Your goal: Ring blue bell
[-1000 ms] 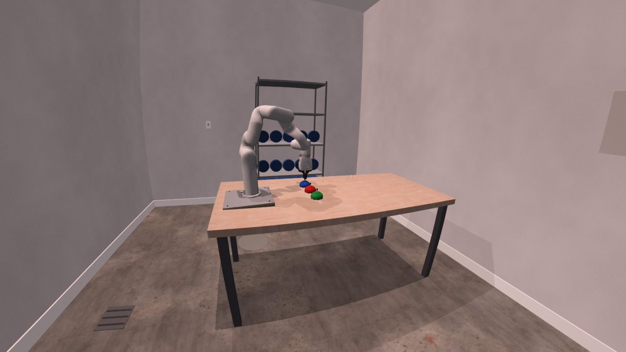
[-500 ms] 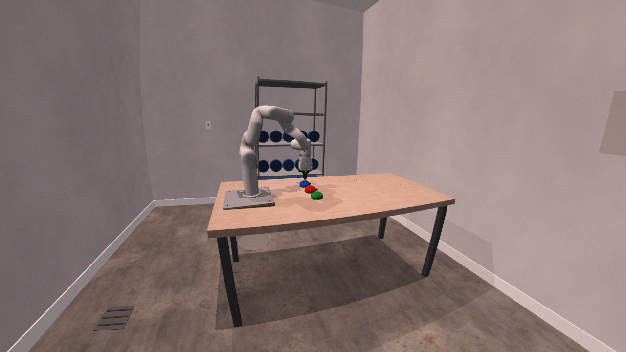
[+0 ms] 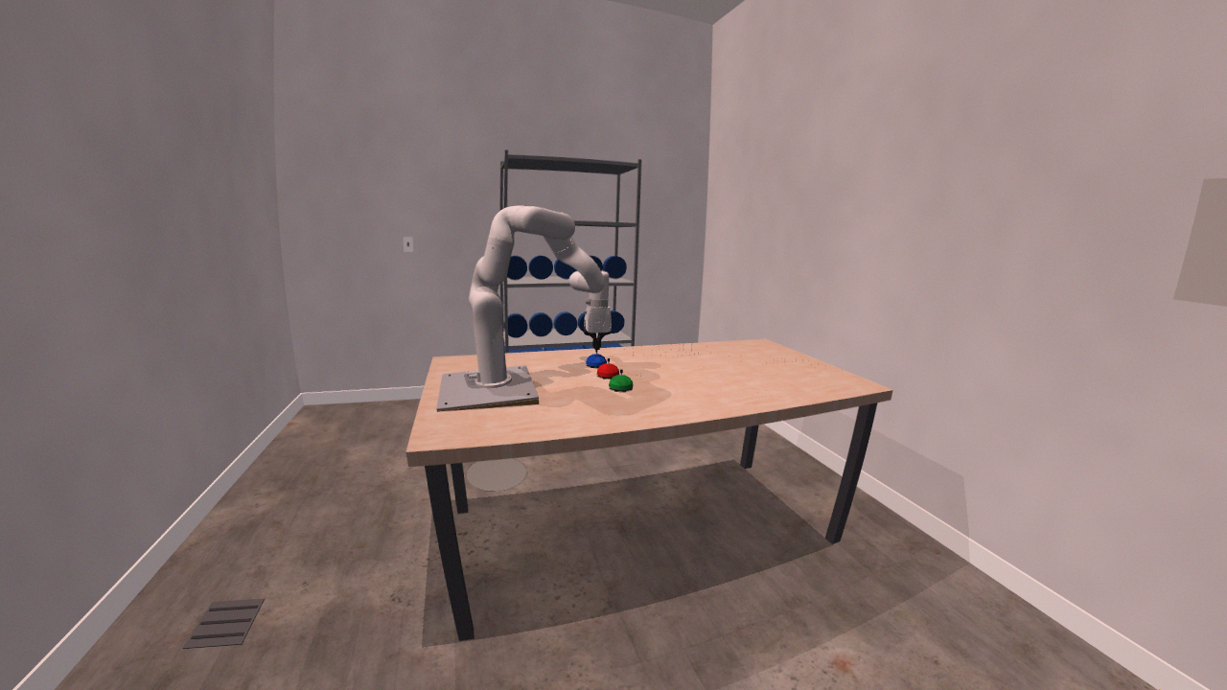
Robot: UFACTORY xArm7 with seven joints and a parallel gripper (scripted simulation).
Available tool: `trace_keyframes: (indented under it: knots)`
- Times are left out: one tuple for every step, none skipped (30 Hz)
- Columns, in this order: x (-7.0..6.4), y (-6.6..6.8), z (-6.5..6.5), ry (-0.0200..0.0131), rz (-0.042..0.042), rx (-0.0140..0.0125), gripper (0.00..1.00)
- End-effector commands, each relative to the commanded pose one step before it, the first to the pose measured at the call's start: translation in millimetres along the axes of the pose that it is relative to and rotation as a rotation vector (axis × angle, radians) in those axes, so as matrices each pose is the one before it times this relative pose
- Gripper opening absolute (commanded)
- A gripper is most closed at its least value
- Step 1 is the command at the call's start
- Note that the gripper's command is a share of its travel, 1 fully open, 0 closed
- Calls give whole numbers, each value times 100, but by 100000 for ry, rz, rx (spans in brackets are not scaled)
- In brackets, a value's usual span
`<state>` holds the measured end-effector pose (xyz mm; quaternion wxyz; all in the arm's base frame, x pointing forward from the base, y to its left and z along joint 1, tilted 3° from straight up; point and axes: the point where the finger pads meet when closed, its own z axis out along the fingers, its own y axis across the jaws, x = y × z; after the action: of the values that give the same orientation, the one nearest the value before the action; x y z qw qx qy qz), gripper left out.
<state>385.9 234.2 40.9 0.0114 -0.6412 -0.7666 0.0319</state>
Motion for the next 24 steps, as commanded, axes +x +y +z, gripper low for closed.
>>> trace_keyframes:
  knots:
    - [175,472,-1358,454,-15,-1447,0]
    - [0,0,-266,0,0,0,0]
    - [0,0,-275,0,0,0,0]
    - [0,-1,-283,1,-1,0,0]
    - [0,0,0,0,0,0,0]
    - [0,0,0,0,0,0,0]
    - [0,1,-287,0,0,0,0]
    - [0,0,-290,0,0,0,0]
    - [0,0,-291,0,0,0,0]
    - [0,1,-289,0,0,0,0]
    - [0,0,-285,0,0,0,0]
    - [0,0,-279,0,0,0,0]
    - [0,0,-271,0,0,0,0]
    - [0,0,-260,0,0,0,0]
    - [0,0,-248,0,0,0,0]
    - [0,-1,-234,0,0,0,0]
    - [0,1,-219,0,0,0,0]
    - [0,0,-202,0,0,0,0]
    - [0,0,-184,0,0,0,0]
    - [0,0,-165,0,0,0,0]
    - [0,0,-146,0,0,0,0]
    - [0,0,0,0,0,0,0]
    - [0,0,0,0,0,0,0]
    - [0,0,-127,0,0,0,0]
